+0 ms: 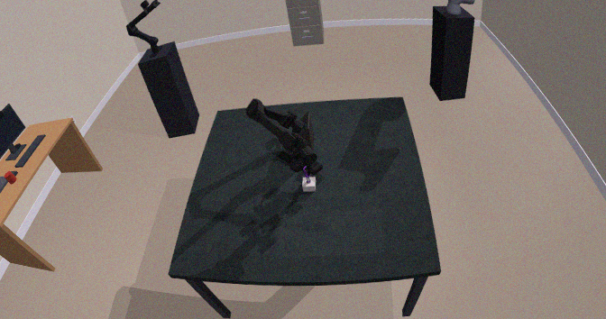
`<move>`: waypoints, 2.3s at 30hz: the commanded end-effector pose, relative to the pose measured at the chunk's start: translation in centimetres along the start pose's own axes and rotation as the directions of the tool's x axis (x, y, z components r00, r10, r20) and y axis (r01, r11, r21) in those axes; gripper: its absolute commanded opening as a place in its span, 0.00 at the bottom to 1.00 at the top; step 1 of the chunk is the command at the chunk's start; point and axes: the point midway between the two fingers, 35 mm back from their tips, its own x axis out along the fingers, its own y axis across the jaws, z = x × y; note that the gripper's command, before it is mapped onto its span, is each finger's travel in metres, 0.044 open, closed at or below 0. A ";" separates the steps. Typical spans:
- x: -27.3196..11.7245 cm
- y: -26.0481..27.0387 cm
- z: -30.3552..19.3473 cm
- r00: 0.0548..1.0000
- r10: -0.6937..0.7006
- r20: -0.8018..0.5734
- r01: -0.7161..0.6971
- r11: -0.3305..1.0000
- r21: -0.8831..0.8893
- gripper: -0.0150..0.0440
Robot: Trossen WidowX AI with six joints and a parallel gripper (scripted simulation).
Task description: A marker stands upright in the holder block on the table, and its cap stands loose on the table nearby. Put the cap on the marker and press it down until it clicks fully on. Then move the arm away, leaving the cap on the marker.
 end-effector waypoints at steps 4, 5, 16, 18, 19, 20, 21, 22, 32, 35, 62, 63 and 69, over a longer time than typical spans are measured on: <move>1.5 -0.1 -0.2 1.000 -0.011 0.004 0.011 1.000 -0.013 0.25; 1.6 -0.1 -0.2 1.000 -0.011 0.004 0.011 1.000 -0.013 0.25; 3.1 -0.2 -0.2 1.000 -0.012 0.005 0.012 1.000 -0.013 0.25; 3.1 -0.2 -0.2 1.000 -0.012 0.005 0.013 1.000 -0.013 0.25; 3.2 -0.3 -0.2 1.000 -0.012 0.005 0.013 1.000 -0.013 0.25; 3.2 -0.3 -0.2 1.000 -0.012 0.005 0.013 1.000 -0.013 0.25; 3.2 -0.3 -0.2 1.000 -0.012 0.005 0.013 1.000 -0.013 0.25; 3.2 -0.3 -0.2 1.000 -0.012 0.005 0.013 1.000 -0.013 0.25; 3.2 -0.3 -0.2 1.000 -0.012 0.005 0.013 1.000 -0.013 0.25; 3.2 -0.3 -0.2 1.000 -0.012 0.005 0.013 1.000 -0.013 0.25; 3.1 -0.3 -0.2 1.000 -0.011 0.003 0.011 1.000 -0.006 1.00; 2.8 -0.2 -0.2 1.000 -0.010 0.003 0.010 1.000 -0.006 1.00; -4.4 -0.1 -0.3 1.000 -0.009 0.001 0.009 1.000 -0.006 1.00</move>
